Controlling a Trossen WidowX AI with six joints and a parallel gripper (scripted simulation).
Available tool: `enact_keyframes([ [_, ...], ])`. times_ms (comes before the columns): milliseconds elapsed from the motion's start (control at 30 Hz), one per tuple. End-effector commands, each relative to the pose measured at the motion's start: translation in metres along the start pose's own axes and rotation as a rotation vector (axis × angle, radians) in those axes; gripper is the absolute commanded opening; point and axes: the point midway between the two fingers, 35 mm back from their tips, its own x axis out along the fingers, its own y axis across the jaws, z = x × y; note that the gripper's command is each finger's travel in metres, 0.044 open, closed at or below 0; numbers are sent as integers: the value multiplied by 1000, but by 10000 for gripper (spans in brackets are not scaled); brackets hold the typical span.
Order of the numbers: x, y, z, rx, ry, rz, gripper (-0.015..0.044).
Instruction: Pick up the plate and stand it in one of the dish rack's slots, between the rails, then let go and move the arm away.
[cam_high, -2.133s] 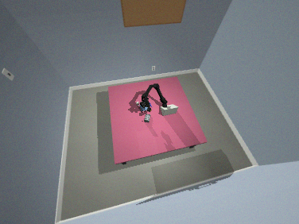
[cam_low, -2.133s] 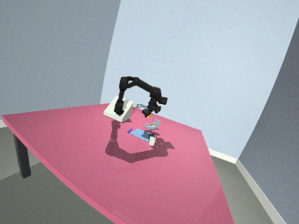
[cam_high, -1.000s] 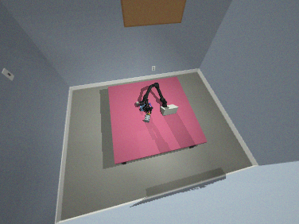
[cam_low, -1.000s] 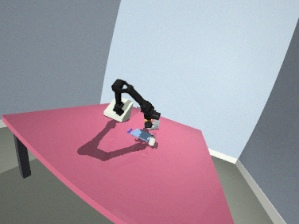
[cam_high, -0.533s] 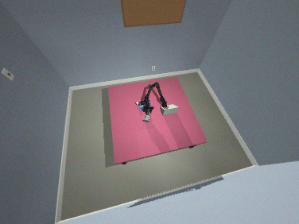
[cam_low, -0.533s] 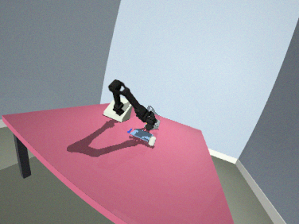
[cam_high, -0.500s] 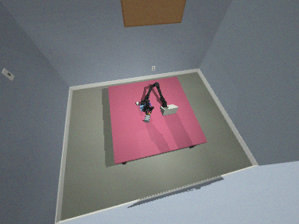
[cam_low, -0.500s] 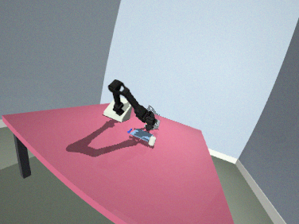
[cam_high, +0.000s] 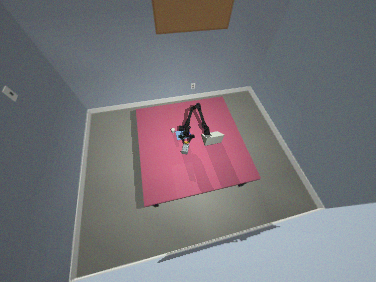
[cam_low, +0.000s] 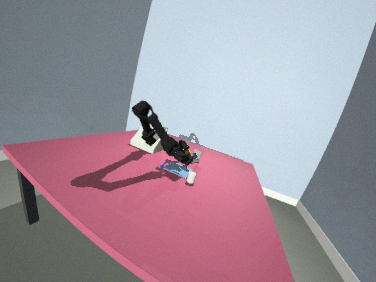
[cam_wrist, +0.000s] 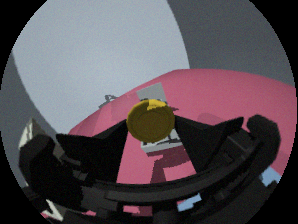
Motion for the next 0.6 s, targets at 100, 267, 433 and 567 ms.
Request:
enact_keyframes([
  [100, -9, 1, -3, -202, -110, -78, 0],
  [267, -14, 1, -4, -299, -150, -125, 0],
  [433, -14, 1, -4, -299, -150, -125, 0],
  [567, -14, 1, -4, -299, -150, -125, 0],
])
